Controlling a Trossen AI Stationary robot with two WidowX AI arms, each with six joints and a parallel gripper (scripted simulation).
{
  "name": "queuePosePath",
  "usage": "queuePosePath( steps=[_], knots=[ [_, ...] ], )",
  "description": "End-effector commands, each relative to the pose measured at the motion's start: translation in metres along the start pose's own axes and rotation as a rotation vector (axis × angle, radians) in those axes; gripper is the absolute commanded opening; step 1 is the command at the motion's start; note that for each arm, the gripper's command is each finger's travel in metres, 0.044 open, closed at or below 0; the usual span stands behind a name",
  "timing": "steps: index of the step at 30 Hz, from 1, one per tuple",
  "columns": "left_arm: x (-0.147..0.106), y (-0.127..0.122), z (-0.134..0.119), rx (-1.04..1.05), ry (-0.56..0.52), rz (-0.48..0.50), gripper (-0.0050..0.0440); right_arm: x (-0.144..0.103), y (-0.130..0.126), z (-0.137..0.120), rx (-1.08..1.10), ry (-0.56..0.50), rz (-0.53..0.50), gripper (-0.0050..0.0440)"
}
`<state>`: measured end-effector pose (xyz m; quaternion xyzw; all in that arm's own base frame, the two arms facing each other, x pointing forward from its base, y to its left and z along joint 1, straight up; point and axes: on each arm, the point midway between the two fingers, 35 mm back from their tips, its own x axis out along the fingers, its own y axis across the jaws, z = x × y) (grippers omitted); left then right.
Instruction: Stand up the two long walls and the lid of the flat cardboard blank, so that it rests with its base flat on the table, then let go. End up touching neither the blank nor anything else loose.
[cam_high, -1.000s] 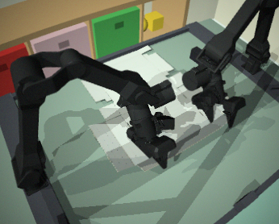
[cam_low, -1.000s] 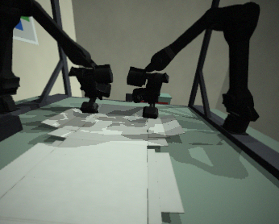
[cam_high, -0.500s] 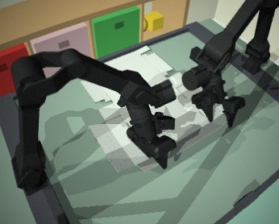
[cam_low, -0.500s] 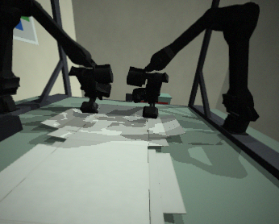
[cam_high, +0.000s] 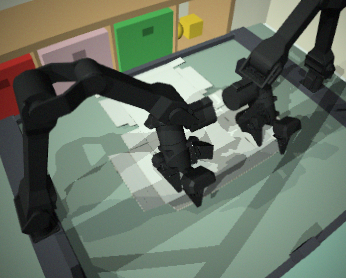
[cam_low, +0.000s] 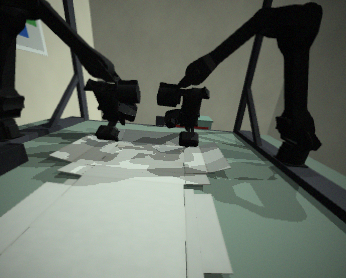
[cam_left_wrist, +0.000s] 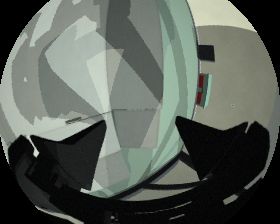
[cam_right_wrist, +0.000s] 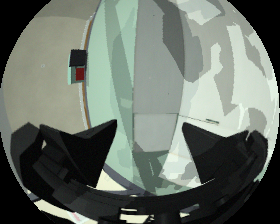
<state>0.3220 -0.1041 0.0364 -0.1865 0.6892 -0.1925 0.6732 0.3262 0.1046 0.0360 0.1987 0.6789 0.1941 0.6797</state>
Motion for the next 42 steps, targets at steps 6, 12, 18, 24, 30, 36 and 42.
queuePosePath(
  steps=[6,12,18,24,30,36,42],
  knots=[
    [-0.031,-0.014,0.004,0.013,-0.03,0.005,0.0413,-0.031,0.016,0.005,-0.015,-0.028,-0.005,0.0405],
    [-0.014,-0.009,0.002,-0.036,0.035,0.105,0.0403,-0.036,0.019,0.005,-0.015,-0.028,-0.005,0.0309],
    [-0.004,-0.014,0.007,-0.101,0.11,0.403,0.0403,-0.036,0.019,0.005,-0.015,-0.028,-0.004,0.0213],
    [0.0,-0.025,0.017,-0.111,0.086,0.689,0.0403,-0.036,0.019,0.005,-0.015,-0.028,-0.004,0.0195],
    [-0.002,-0.04,0.022,-0.091,0.033,0.922,0.0403,-0.036,0.019,0.005,-0.015,-0.028,-0.004,0.0195],
    [-0.006,-0.054,0.024,-0.054,-0.026,1.094,0.0403,-0.036,0.019,0.005,-0.015,-0.028,-0.004,0.0195],
    [-0.009,-0.068,0.027,-0.015,-0.09,1.205,0.0403,-0.036,0.019,0.005,-0.015,-0.028,-0.004,0.0195]
  ],
)
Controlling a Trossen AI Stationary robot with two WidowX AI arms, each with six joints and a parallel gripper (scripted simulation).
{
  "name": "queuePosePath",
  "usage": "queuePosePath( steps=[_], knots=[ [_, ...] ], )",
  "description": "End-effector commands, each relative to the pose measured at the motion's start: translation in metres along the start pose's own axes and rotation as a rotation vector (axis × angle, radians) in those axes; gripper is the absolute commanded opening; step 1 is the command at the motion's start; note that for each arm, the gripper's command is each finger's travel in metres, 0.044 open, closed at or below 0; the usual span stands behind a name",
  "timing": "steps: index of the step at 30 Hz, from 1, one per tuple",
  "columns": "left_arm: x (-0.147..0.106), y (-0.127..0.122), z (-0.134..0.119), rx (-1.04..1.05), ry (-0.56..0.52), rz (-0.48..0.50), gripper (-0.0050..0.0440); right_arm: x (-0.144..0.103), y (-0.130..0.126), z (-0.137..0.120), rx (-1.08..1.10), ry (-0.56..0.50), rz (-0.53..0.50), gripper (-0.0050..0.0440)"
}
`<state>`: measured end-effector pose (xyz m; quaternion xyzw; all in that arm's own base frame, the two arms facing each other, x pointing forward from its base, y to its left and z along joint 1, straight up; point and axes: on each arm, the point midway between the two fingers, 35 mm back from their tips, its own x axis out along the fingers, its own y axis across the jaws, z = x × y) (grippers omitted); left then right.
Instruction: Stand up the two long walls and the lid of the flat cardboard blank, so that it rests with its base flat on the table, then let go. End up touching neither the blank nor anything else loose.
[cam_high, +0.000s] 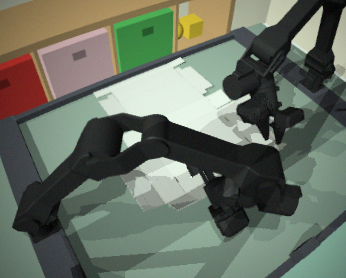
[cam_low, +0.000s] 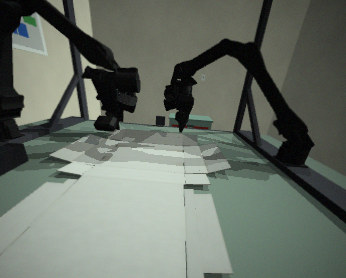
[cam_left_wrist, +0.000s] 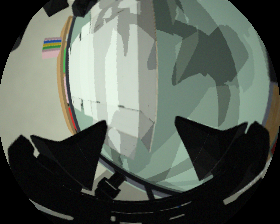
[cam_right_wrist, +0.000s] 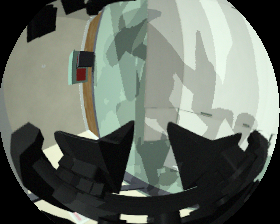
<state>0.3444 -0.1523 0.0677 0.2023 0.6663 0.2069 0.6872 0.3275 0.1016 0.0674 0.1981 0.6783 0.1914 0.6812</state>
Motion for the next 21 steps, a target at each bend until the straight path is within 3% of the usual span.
queuePosePath(
  steps=[1,6,7,9,21],
  knots=[
    [-0.012,0.002,0.005,-0.018,-0.03,0.076,0.0403,-0.008,0.005,0.003,-0.017,-0.025,0.001,0.0195],
    [-0.012,0.002,0.005,-0.018,-0.03,0.076,0.0403,-0.008,0.005,0.003,-0.017,-0.025,0.001,0.0195],
    [-0.012,0.002,0.005,-0.018,-0.03,0.076,0.0379,-0.008,0.005,0.004,-0.009,-0.025,0.0,0.0195],
    [-0.012,0.002,0.005,-0.018,-0.03,0.076,0.0379,-0.008,0.005,0.004,-0.009,-0.025,0.0,0.0195],
    [-0.012,0.002,0.005,-0.018,-0.03,0.076,0.0091,-0.006,-0.012,0.023,0.599,-0.036,-0.037,0.0195]
  ],
)
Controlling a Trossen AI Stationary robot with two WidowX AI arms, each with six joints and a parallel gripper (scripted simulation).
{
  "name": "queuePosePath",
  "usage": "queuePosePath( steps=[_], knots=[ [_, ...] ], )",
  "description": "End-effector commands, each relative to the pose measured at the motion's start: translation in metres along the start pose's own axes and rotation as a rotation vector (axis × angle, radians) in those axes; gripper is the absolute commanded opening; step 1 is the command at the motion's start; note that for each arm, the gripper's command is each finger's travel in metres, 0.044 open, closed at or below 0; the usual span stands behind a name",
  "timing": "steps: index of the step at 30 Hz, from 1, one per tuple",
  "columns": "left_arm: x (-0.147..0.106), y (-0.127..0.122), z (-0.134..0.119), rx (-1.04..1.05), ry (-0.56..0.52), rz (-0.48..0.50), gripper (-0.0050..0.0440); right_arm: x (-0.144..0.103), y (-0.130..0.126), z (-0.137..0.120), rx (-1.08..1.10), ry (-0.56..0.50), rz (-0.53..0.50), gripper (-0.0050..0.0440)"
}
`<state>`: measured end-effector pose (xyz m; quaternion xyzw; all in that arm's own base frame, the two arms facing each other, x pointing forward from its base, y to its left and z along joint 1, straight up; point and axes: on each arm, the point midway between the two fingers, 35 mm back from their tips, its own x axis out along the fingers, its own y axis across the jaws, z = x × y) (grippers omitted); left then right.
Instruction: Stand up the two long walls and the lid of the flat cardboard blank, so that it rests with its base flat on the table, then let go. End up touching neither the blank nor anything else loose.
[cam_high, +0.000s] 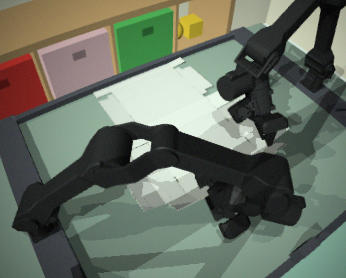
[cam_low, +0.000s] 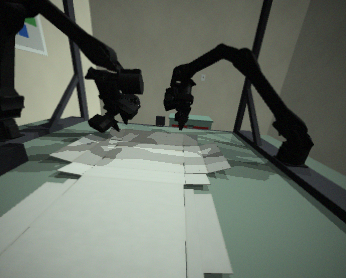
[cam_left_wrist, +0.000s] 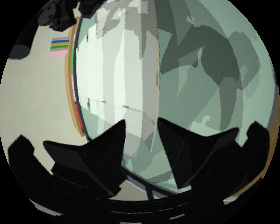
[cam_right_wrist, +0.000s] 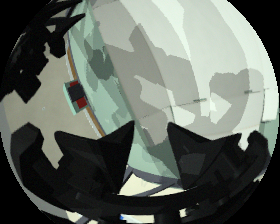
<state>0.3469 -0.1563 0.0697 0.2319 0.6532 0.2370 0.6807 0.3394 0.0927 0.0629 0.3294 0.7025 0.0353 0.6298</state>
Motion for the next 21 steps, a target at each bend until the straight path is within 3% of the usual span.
queuePosePath(
  steps=[1,3,6,21],
  knots=[
    [-0.008,0.005,0.003,-0.017,-0.02,-0.013,0.0067,-0.005,0.002,0.012,0.222,-0.028,-0.01,0.0195],
    [-0.008,0.005,0.003,-0.017,-0.02,-0.013,0.0019,-0.004,0.001,0.015,0.313,-0.031,-0.015,0.0195],
    [-0.008,0.005,0.003,-0.017,-0.02,-0.013,0.0,-0.004,0.001,0.017,0.411,-0.033,-0.016,0.0195],
    [-0.008,0.005,0.003,-0.017,-0.02,-0.013,0.0,-0.001,-0.009,0.04,1.057,-0.074,-0.037,0.0195]
  ],
)
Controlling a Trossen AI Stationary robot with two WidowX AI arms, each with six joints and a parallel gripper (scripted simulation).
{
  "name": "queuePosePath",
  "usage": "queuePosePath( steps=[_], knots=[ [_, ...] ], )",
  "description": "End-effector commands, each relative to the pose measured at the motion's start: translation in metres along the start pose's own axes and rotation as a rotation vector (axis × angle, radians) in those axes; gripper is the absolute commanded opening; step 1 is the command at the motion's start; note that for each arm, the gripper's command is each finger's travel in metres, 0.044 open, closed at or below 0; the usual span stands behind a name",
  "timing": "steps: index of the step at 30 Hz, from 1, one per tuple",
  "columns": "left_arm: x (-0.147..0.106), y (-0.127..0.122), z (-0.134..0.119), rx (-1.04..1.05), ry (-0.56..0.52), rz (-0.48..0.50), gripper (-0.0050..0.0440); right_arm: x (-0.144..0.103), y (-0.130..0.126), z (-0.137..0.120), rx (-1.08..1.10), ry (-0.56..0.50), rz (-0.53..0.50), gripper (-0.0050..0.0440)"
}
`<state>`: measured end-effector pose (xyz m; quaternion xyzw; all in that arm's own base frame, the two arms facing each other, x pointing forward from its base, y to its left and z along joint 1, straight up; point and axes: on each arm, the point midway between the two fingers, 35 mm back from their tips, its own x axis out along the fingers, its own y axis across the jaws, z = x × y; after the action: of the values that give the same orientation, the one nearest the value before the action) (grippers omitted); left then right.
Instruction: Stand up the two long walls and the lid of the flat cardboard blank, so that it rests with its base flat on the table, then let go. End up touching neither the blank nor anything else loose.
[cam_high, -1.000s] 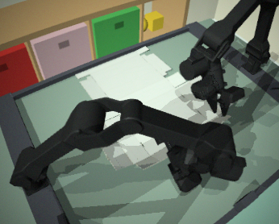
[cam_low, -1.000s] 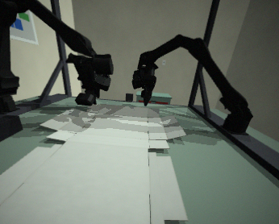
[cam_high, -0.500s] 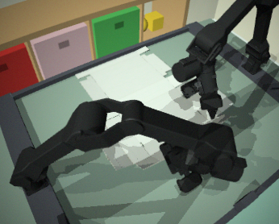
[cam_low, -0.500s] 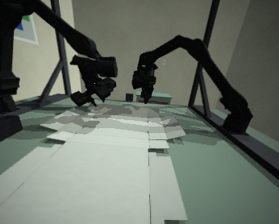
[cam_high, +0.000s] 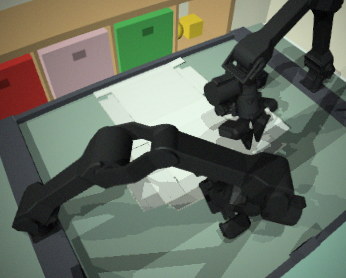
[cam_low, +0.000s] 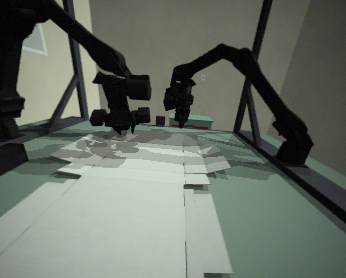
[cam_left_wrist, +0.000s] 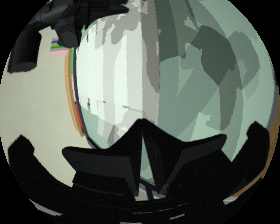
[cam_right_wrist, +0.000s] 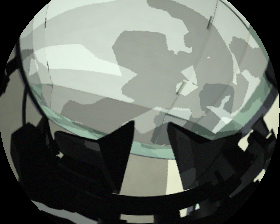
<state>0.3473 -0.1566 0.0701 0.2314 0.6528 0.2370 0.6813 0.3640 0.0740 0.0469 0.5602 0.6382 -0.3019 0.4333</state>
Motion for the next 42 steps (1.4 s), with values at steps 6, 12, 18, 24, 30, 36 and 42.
queuePosePath(
  steps=[6,12,18,24,30,36,42],
  knots=[
    [-0.007,0.005,0.002,-0.016,-0.019,-0.012,0.0,-0.005,0.009,0.005,0.212,-0.022,0.015,0.0195],
    [-0.007,0.005,0.002,-0.016,-0.017,-0.011,0.0027,-0.005,0.009,0.005,0.212,-0.022,0.015,0.0195],
    [0.004,0.014,0.003,-0.016,0.01,0.009,0.0123,-0.005,0.009,0.005,0.212,-0.022,0.015,0.0195],
    [0.005,0.014,0.003,-0.016,0.012,0.01,0.0267,-0.005,0.009,0.005,0.211,-0.022,0.015,0.0195],
    [0.005,0.014,0.003,-0.016,0.012,0.01,0.0403,-0.005,0.009,0.005,0.211,-0.022,0.015,0.0195],
    [0.005,0.014,0.003,-0.016,0.012,0.01,0.0403,-0.005,0.009,0.005,0.211,-0.022,0.015,0.0195],
    [0.005,0.014,0.003,-0.016,0.012,0.01,0.0403,-0.005,0.009,0.005,0.211,-0.022,0.015,0.0195]
  ],
)
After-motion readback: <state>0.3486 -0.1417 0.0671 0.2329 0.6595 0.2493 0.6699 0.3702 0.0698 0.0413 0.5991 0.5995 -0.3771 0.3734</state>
